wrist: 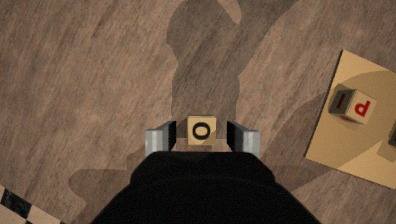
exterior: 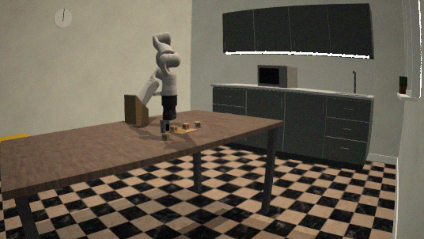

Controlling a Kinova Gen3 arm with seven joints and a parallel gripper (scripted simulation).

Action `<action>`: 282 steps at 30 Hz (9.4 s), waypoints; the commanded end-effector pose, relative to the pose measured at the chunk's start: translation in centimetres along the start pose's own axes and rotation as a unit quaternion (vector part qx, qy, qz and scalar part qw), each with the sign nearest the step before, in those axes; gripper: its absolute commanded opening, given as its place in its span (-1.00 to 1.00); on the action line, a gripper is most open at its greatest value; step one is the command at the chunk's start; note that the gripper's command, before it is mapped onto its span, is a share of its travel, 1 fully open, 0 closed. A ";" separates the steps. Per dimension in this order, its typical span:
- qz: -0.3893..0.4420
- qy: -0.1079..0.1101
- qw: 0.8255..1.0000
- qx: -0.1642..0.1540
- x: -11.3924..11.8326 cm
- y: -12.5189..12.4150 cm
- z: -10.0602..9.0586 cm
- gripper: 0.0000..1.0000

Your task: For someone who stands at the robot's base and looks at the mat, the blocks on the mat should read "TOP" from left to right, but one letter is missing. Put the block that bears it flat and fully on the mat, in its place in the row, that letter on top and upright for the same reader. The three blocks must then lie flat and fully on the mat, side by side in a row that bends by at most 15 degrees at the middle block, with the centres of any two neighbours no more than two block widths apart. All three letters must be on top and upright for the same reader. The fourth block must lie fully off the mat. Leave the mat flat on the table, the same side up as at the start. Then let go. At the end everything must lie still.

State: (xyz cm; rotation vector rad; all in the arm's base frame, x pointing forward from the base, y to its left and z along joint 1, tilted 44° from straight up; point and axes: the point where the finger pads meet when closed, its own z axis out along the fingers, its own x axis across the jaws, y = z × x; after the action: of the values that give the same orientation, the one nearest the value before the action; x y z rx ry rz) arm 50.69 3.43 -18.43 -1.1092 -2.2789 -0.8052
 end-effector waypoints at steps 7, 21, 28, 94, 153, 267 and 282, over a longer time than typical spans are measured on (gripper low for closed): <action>0.000 -0.001 1.000 -0.001 -0.1 0.0 -0.1 1.00; 0.000 -0.001 1.000 -0.001 -0.1 0.0 -0.1 1.00; 0.000 -0.001 1.000 -0.001 -0.1 0.0 -0.1 1.00; 0.000 -0.001 1.000 -0.001 -0.1 0.0 3.6 1.00; 0.000 -0.001 1.000 -0.001 -0.1 0.0 3.4 0.14; -0.543 -0.001 0.840 0.000 21.5 -0.6 0.7 0.14; -0.543 -0.001 0.840 0.000 21.6 -0.6 2.8 0.14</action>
State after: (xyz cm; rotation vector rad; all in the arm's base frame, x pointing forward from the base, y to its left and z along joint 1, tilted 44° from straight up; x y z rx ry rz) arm 37.73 16.41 -6.88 0.3380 -2.8172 -1.1515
